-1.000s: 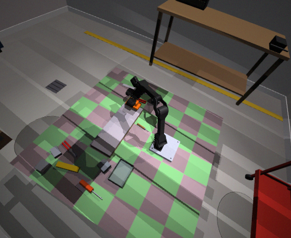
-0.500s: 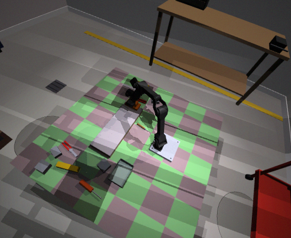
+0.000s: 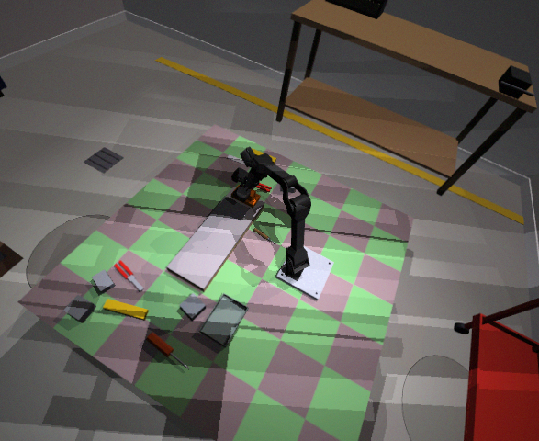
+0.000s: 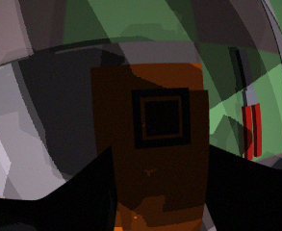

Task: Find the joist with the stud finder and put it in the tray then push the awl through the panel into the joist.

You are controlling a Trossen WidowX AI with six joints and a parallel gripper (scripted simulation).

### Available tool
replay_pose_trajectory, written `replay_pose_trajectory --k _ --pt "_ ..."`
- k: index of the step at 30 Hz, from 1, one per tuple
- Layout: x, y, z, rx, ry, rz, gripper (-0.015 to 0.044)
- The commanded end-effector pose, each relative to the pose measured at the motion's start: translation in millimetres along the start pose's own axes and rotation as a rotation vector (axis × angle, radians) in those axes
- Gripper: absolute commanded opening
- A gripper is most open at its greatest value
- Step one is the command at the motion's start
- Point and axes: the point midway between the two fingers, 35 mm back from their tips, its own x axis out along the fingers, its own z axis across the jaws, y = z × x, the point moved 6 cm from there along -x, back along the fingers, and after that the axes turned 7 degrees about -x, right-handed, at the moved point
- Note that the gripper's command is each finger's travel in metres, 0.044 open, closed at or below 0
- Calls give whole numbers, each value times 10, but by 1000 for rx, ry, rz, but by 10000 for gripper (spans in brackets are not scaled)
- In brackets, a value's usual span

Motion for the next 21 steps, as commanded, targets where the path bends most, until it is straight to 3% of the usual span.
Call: replay_pose_trajectory --k 1,21 --pt "59 15 4 -4 -2 -4 0" --pt "305 91 19 -4 -2 -4 0"
